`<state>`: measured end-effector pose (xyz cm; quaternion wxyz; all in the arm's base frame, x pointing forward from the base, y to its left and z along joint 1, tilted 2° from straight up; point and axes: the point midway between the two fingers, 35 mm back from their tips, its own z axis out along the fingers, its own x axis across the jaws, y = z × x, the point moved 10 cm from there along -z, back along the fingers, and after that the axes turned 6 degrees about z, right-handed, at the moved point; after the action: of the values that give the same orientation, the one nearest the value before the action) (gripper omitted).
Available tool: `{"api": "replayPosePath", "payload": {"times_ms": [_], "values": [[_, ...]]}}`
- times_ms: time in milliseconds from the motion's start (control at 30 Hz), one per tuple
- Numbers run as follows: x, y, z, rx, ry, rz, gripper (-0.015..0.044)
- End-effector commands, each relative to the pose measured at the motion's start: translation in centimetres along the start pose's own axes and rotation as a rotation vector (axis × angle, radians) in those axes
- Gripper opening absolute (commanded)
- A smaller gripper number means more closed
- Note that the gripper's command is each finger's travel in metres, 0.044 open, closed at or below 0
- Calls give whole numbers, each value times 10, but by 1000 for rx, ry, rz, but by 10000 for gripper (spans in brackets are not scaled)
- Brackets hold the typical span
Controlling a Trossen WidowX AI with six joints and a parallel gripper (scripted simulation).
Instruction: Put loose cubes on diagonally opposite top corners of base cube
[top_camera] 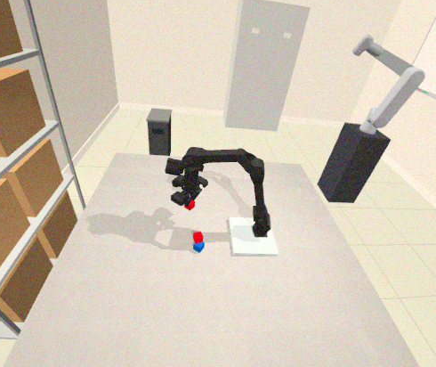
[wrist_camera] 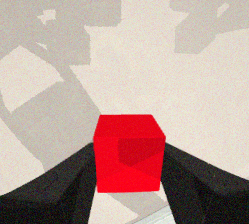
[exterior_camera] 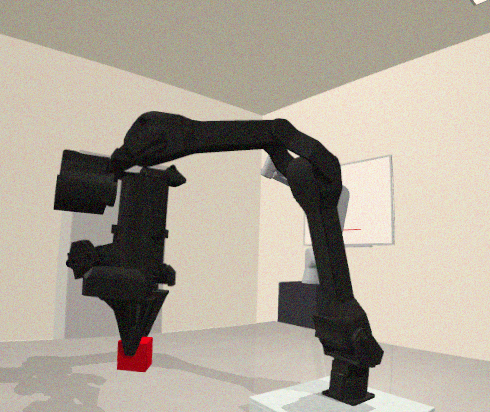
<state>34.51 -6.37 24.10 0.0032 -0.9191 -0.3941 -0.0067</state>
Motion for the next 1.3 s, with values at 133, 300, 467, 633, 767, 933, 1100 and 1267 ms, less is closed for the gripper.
{"api": "replayPosePath", "payload": {"times_ms": [133, 300, 467, 633, 767, 933, 1100, 1267], "values": [[16, -19, 3, 11, -1, 102, 105], [26, -31, 4, 12, 0, 166, 105], [35, -44, 4, 13, 0, 230, 105], [44, -57, 5, 15, 1, 294, 105], [50, -68, 5, 16, 1, 345, 105], [57, -81, 6, 17, 1, 409, 105], [63, -95, 6, 19, 0, 473, 105], [69, -108, 7, 21, 0, 537, 105]]}}
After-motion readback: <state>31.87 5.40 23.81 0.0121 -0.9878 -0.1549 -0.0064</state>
